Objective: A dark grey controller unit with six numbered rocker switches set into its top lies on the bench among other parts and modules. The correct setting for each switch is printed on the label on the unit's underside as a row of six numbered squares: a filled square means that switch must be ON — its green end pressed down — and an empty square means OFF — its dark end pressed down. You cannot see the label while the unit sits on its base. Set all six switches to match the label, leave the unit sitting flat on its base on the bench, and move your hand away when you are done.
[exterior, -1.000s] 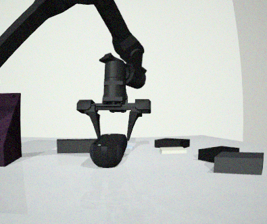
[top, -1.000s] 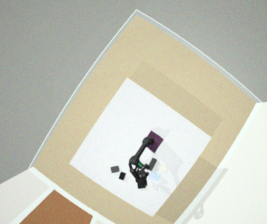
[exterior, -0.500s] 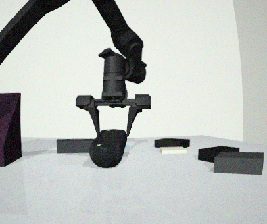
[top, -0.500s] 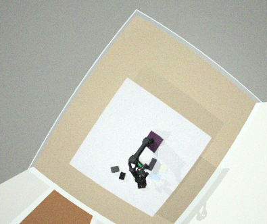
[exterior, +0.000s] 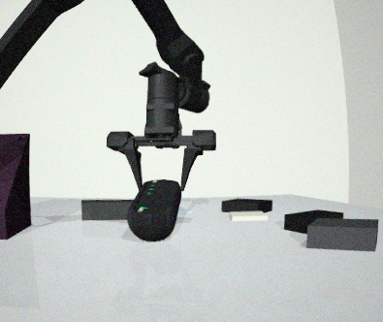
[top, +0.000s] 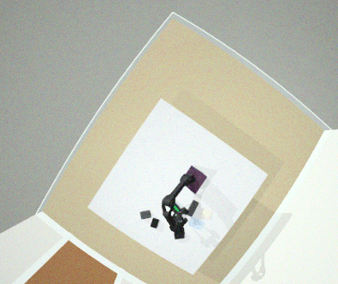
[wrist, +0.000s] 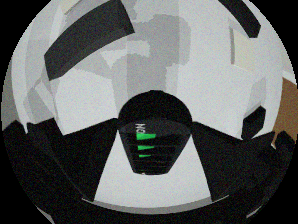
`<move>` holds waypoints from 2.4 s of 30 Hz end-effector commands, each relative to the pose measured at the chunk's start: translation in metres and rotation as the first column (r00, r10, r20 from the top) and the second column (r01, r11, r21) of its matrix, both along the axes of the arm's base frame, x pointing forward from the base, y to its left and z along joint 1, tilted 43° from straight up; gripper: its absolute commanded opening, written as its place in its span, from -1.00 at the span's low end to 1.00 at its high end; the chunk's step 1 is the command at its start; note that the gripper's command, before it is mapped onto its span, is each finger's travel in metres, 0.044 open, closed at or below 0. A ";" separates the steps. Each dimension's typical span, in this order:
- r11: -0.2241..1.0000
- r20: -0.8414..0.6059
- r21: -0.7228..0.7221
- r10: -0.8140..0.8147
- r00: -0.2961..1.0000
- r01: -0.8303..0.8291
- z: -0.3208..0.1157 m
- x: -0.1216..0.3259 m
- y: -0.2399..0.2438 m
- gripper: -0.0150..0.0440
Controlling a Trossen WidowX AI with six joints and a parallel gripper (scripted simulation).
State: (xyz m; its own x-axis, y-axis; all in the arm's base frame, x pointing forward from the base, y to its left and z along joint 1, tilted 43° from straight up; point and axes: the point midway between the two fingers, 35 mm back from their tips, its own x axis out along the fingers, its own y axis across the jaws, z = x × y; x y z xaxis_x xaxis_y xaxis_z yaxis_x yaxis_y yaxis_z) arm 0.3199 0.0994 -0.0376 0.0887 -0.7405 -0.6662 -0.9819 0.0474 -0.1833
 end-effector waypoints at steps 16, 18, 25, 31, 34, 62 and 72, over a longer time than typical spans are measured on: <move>0.999 0.005 0.045 0.009 1.000 -0.009 0.019 -0.003 0.001 0.65; 0.999 0.005 0.049 0.009 1.000 -0.010 0.021 -0.003 0.001 0.65; 0.998 0.006 0.064 0.012 1.000 -0.012 0.027 -0.004 0.001 0.65; 0.997 0.006 0.076 0.014 1.000 -0.015 0.031 -0.005 0.001 0.65; 0.996 0.007 0.082 0.015 1.000 -0.016 0.034 -0.006 0.000 0.65; 0.990 0.010 0.139 0.026 1.000 -0.027 0.056 -0.010 -0.004 0.65; 0.987 0.011 0.160 0.030 0.999 -0.031 0.064 -0.012 -0.007 0.65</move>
State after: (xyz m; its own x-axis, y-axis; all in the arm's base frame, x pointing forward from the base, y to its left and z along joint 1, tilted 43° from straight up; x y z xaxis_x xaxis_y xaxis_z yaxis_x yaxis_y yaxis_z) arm 0.3086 0.0948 0.0205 0.1110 -0.6277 -0.7705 -0.9824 0.0479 -0.1805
